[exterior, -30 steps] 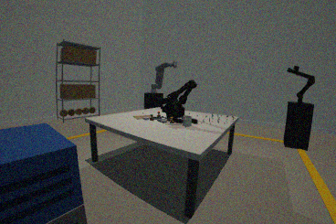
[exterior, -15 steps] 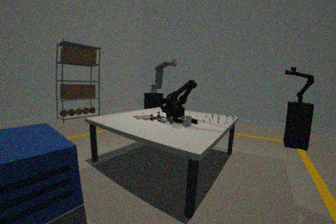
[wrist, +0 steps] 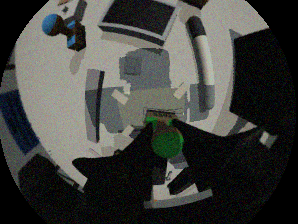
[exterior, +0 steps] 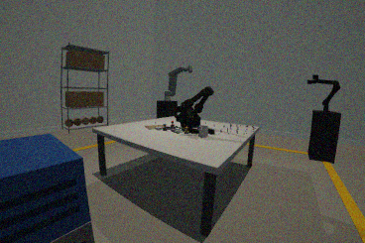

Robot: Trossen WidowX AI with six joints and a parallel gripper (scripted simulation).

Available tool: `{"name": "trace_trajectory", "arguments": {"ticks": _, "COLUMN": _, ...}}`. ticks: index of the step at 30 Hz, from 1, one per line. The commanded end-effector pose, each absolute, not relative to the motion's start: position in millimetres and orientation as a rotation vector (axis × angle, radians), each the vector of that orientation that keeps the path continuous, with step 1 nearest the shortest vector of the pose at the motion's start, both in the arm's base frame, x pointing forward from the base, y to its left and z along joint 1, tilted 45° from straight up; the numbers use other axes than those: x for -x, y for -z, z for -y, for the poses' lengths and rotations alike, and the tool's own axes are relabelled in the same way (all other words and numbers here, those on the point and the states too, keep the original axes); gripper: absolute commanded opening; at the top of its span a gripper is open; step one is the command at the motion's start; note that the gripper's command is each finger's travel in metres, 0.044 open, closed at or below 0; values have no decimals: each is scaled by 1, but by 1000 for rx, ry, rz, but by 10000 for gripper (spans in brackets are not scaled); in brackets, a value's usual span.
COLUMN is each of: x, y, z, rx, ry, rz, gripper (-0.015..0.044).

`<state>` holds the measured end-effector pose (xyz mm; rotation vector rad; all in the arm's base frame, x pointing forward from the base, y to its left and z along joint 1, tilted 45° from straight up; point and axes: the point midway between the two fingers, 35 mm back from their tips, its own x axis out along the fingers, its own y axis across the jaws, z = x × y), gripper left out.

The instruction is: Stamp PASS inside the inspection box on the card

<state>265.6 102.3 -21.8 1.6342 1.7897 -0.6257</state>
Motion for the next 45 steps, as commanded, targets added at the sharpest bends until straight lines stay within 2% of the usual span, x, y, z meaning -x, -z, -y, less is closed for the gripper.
{"name": "trace_trajectory", "arguments": {"ticks": 1, "x": -267, "y": 18, "z": -101, "rx": -1638, "ry": 614, "rz": -1787, "gripper": 0}}
{"name": "trace_trajectory", "arguments": {"ticks": 45, "x": -269, "y": -25, "z": -58, "rx": -1636, "ry": 616, "rz": -1785, "gripper": 0}}
